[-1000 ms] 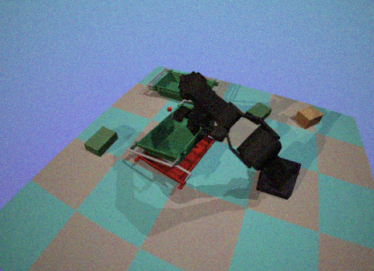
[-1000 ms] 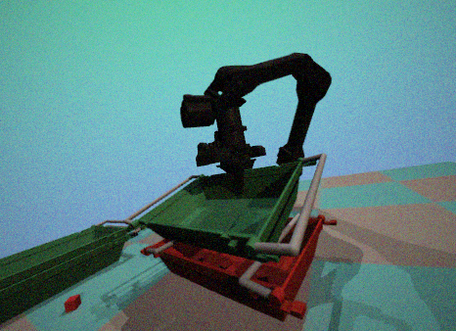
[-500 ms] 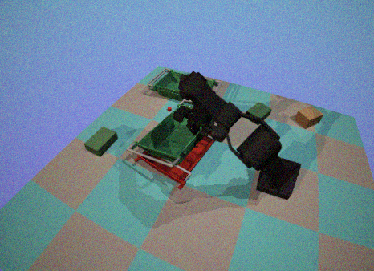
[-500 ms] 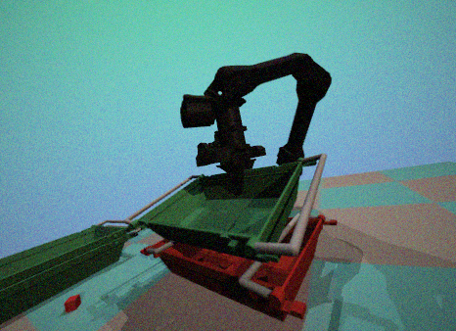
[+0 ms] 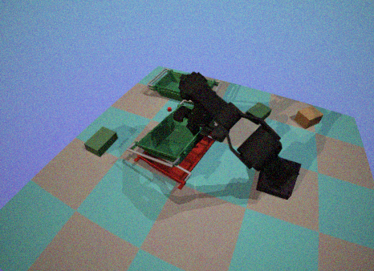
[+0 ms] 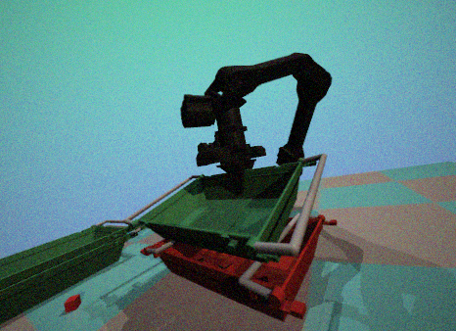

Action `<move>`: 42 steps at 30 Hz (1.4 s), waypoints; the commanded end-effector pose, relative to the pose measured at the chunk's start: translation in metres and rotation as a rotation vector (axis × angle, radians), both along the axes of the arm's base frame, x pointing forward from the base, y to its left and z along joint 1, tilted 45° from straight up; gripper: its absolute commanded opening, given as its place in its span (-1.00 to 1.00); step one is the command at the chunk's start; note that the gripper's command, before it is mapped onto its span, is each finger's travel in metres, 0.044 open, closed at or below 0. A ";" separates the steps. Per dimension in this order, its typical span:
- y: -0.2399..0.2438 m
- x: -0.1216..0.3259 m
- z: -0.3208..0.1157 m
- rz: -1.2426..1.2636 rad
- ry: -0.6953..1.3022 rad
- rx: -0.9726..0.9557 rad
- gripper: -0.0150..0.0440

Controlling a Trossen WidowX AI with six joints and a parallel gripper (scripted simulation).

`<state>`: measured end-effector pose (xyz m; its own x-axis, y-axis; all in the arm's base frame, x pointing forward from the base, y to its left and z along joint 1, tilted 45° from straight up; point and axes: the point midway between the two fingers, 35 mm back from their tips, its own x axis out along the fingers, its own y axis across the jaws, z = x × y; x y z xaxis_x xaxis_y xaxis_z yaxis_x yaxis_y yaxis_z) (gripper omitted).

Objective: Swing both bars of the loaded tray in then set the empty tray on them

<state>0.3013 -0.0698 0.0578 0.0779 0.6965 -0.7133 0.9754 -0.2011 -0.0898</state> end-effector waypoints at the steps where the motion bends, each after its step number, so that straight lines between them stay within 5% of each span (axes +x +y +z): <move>1: 0.009 -0.004 -0.005 0.013 0.017 0.007 -0.49; 42: 0.014 -0.007 -0.007 0.019 0.023 0.010 -0.49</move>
